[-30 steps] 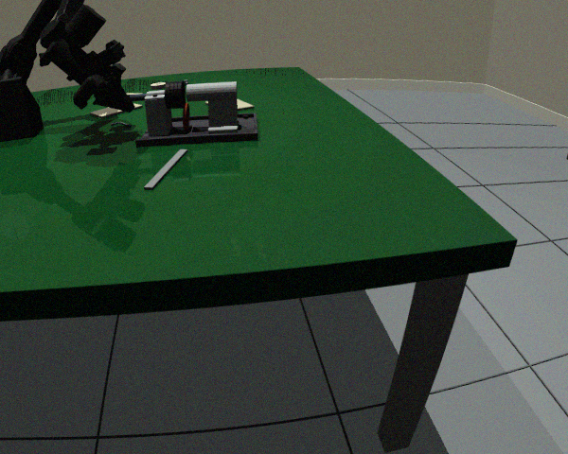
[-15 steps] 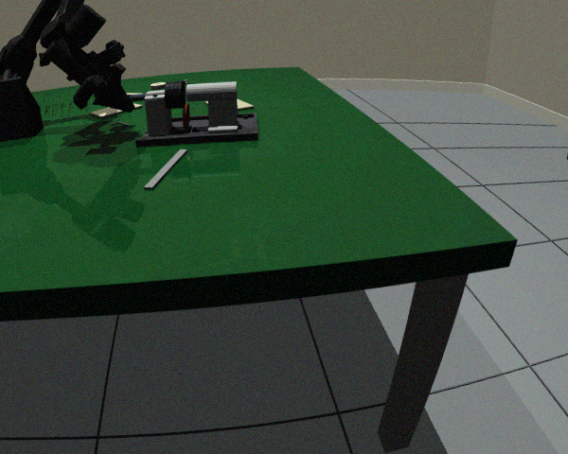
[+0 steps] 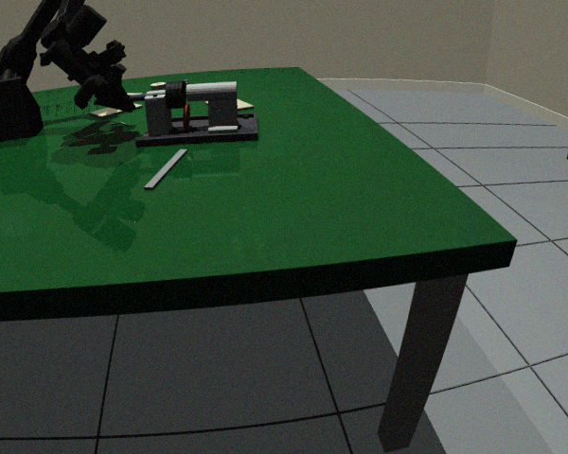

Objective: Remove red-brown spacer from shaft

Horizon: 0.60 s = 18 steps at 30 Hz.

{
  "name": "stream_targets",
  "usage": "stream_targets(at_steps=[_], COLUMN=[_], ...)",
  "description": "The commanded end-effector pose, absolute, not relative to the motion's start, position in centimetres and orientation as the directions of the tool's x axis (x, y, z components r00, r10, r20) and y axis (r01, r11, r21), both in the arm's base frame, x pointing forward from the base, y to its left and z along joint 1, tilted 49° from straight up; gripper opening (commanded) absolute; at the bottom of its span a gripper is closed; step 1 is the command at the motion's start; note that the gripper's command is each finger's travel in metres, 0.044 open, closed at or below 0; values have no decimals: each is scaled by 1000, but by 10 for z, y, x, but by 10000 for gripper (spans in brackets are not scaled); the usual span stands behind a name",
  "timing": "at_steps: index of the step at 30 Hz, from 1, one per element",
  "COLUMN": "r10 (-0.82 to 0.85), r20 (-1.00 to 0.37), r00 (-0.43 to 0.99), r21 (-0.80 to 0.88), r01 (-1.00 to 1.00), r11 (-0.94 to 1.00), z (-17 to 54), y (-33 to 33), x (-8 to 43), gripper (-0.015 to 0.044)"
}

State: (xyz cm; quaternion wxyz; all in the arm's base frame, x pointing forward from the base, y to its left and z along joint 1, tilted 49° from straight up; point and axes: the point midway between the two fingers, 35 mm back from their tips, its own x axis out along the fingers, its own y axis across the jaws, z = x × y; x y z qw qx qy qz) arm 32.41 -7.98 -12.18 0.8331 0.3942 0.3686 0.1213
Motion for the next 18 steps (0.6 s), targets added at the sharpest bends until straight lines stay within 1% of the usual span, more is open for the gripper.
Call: stream_targets(at_steps=[1,18], r10=[493,493], r20=[-518,-517], r00=[699,699], r21=[746,746], r01=[86,86], r11=[660,660], z=[-122,-122], y=[-80,-81], x=[326,331], gripper=[0,0])
